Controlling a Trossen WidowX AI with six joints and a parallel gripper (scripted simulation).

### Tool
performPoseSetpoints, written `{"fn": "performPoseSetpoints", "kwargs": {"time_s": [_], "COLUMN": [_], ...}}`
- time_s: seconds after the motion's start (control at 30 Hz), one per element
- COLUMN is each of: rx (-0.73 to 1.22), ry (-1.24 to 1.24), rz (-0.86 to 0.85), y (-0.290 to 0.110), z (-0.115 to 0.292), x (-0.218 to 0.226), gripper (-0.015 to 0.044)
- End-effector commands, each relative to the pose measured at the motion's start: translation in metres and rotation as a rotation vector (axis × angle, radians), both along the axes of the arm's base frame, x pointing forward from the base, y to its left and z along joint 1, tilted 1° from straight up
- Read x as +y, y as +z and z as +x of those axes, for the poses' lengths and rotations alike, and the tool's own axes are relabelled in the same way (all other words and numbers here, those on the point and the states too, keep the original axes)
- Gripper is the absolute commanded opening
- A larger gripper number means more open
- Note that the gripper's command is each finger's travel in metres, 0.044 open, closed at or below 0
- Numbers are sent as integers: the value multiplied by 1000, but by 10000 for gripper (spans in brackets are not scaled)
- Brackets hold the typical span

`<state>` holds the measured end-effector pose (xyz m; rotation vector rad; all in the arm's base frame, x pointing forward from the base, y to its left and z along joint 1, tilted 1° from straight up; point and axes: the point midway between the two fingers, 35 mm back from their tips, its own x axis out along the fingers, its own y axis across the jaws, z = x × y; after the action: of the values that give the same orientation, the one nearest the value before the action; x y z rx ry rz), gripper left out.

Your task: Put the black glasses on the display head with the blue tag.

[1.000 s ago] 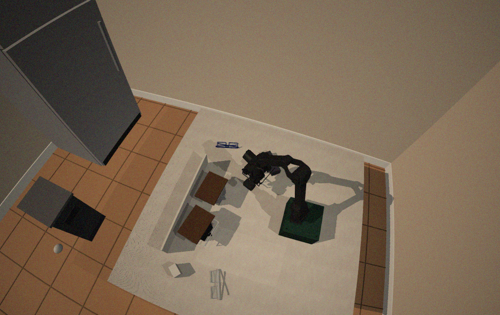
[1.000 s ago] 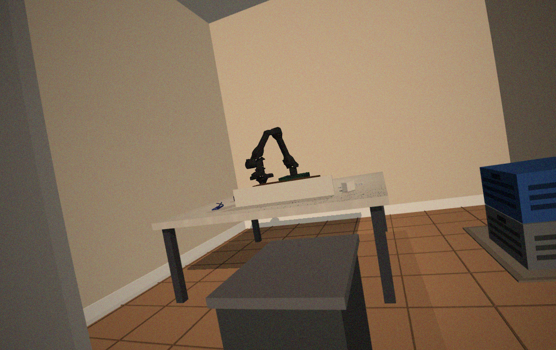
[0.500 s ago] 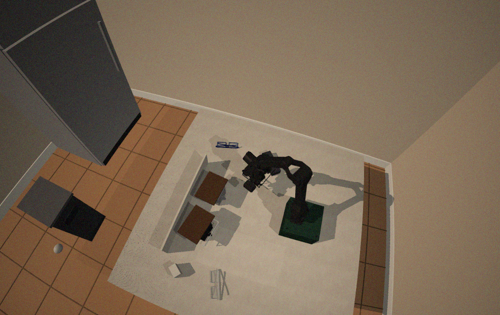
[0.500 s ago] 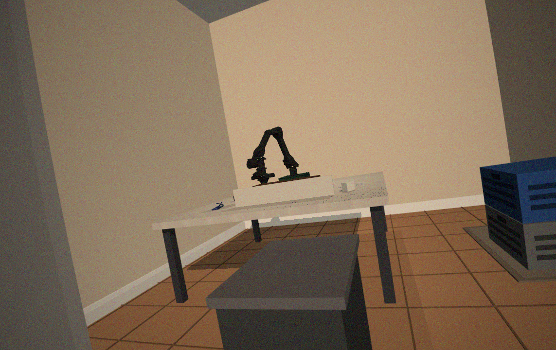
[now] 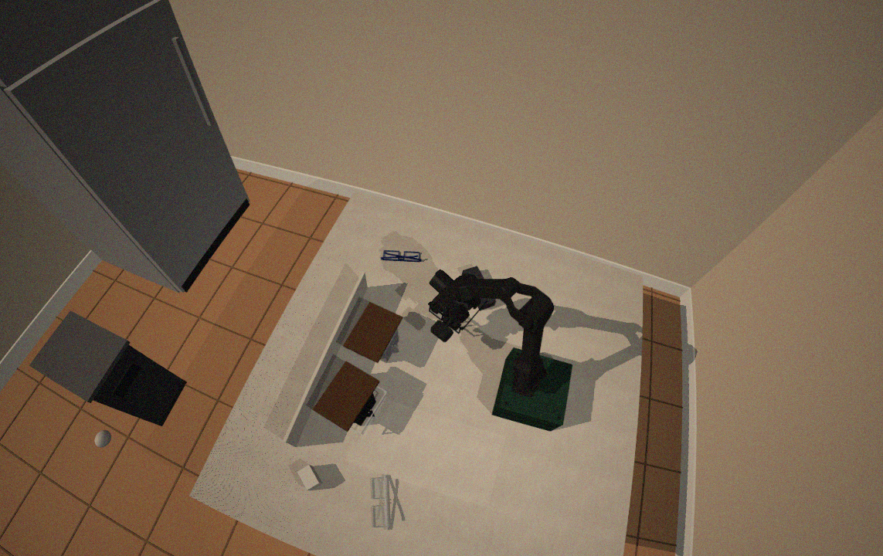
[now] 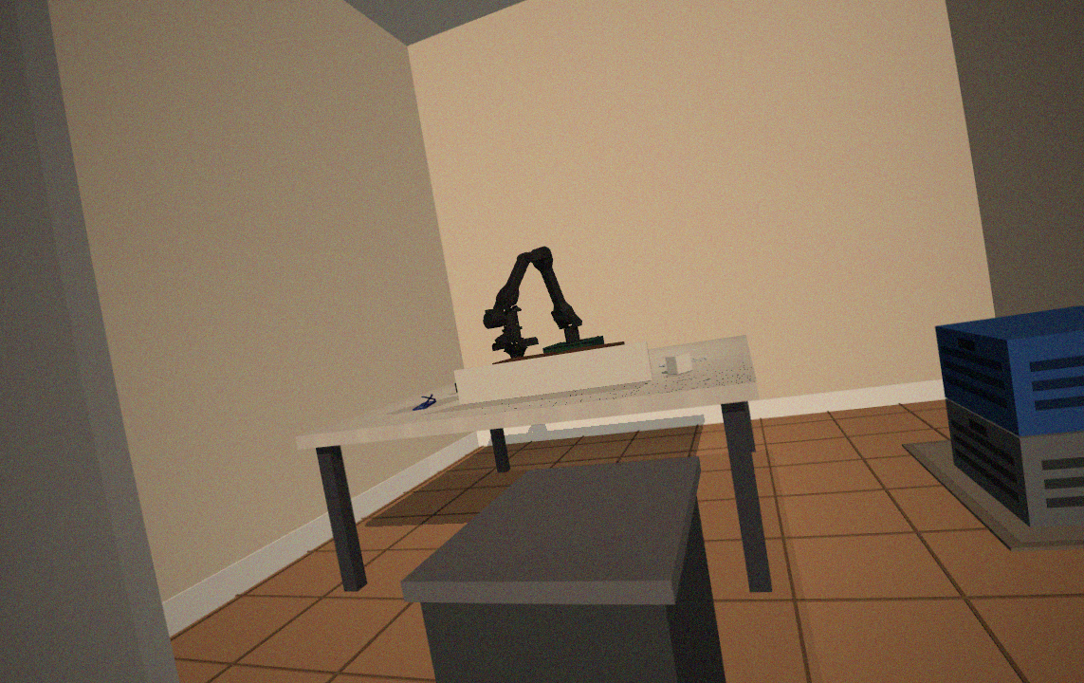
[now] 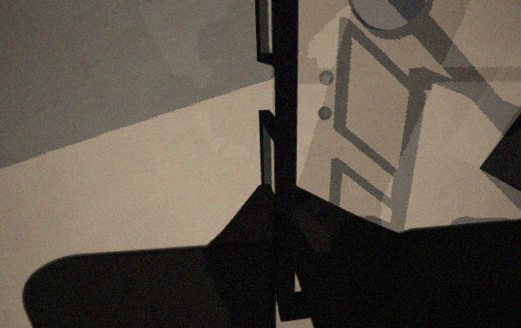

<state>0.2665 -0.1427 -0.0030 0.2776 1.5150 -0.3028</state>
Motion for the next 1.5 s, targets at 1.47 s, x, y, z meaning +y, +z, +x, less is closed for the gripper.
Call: {"fn": "performPoseSetpoints", "kwargs": {"time_s": [1.47], "rx": [5], "ry": [-5], "rz": [5], "y": [-2], "z": [-21], "x": [16], "gripper": [0]}}
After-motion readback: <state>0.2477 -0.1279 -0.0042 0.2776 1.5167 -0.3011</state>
